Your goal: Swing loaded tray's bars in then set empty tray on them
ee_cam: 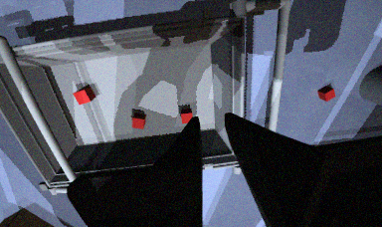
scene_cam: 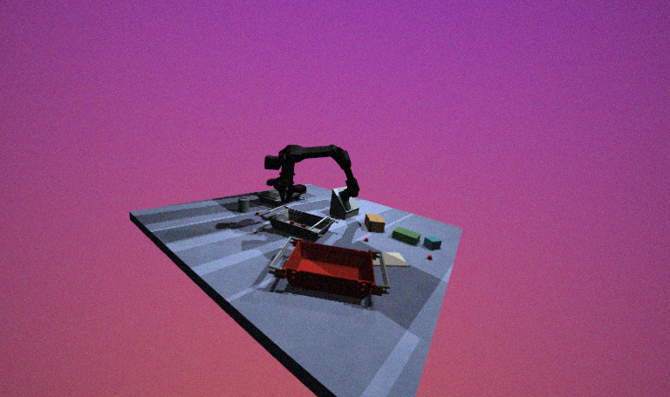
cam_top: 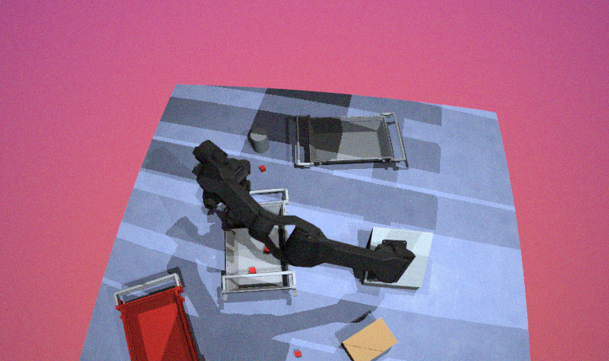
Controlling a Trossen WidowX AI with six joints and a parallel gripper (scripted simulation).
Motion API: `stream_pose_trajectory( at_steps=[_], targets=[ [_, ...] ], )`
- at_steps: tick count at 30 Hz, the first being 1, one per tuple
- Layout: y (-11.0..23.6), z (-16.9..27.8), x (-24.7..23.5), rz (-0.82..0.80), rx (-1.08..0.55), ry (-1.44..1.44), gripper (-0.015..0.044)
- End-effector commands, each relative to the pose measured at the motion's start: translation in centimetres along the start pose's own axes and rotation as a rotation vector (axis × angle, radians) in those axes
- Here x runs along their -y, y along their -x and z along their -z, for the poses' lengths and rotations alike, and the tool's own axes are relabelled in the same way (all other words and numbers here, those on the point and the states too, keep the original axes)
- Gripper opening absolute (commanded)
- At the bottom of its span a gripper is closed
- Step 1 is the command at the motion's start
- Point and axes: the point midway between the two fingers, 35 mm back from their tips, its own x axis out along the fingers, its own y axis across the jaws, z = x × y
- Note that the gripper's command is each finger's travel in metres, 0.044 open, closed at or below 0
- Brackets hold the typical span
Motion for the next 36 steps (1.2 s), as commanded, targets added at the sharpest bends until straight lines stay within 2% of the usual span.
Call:
stream_pose_trajectory(
  at_steps=[1,4,14,29,36],
  targets=[
    [-2.0,1.5,5.9,-0.003,-0.004,0.007,0.0086],
    [-2.8,2.3,8.2,-0.004,-0.003,0.009,0.0086],
    [-3.2,2.3,8.2,-0.004,-0.003,0.009,0.0086],
    [-8.8,2.3,8.1,-0.006,-0.002,0.009,0.0086],
    [-8.2,2.3,7.8,-0.006,-0.002,0.009,0.0086]
  ],
)
